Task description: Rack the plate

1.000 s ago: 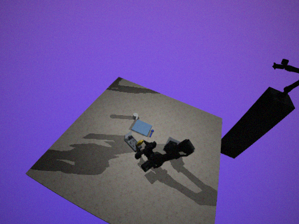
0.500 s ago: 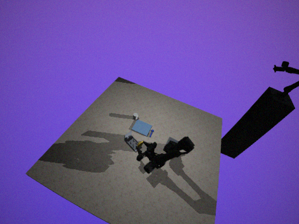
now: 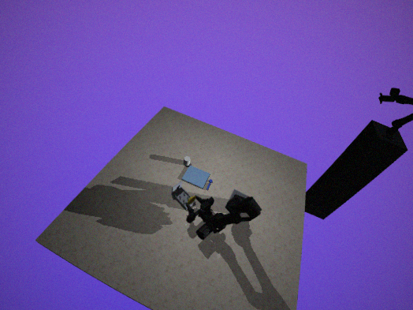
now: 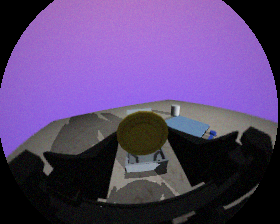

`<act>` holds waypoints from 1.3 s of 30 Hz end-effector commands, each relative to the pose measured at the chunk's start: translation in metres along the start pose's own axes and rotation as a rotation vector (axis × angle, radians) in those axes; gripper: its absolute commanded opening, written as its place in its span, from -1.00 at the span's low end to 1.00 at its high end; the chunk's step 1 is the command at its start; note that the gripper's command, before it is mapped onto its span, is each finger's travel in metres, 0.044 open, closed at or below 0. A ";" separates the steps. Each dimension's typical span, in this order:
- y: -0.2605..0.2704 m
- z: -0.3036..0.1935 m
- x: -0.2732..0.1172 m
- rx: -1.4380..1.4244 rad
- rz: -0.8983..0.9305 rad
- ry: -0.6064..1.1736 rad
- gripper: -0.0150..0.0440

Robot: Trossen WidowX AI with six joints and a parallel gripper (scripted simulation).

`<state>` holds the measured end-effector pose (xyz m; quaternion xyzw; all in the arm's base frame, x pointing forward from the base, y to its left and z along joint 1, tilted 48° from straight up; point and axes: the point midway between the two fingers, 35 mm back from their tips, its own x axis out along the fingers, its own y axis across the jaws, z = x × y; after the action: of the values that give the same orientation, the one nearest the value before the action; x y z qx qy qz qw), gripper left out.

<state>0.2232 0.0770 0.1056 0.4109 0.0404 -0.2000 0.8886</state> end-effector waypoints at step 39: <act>-0.005 -0.023 0.027 0.001 0.000 0.003 -0.49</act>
<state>0.2482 0.0823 0.0805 0.4136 0.0396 -0.1998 0.8874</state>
